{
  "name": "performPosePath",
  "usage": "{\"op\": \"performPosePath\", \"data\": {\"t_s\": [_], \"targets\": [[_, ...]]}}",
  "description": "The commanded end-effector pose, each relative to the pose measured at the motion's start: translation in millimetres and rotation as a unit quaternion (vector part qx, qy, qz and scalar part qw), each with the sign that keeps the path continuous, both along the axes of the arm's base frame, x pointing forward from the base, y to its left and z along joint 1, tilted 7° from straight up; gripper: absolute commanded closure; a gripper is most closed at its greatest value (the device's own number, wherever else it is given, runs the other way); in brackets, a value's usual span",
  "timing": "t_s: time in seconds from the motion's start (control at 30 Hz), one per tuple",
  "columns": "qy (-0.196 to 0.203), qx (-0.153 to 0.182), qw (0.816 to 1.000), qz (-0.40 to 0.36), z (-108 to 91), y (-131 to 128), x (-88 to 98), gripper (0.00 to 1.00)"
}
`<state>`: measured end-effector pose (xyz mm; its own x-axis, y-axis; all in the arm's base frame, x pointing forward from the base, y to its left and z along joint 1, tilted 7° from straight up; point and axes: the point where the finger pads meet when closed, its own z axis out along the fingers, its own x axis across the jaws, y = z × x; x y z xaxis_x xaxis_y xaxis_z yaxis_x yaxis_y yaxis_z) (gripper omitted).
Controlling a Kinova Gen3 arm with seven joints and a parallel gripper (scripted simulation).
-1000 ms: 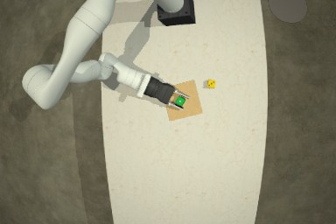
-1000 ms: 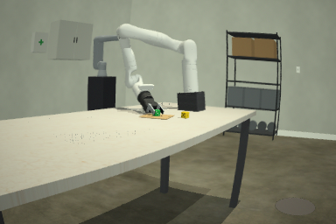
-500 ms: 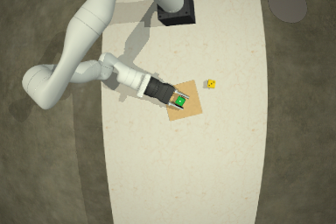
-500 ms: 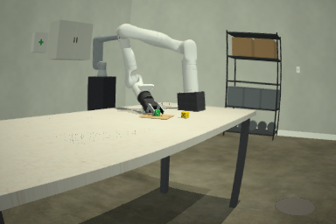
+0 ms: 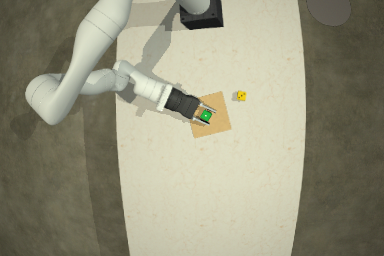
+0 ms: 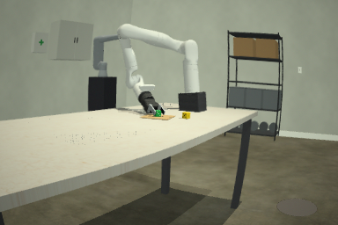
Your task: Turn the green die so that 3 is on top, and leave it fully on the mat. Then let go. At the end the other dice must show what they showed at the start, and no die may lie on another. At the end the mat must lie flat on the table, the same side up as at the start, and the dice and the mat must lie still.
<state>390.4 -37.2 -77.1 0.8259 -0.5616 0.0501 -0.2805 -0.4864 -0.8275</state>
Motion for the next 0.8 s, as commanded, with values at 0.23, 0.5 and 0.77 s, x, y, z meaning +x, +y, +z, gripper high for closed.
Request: {"op": "performPosePath", "data": {"t_s": [0.23, 0.5, 0.77], "targets": [[-0.005, 0.0, 1.0, -0.001, 6.7, -6.8, -2.8, 0.13], [-0.005, 0.0, 1.0, -0.001, 19.0, -21.6, -13.7, 0.13], [-0.005, 0.0, 1.0, -0.001, 28.4, -33.0, -22.2, 0.13]]}}
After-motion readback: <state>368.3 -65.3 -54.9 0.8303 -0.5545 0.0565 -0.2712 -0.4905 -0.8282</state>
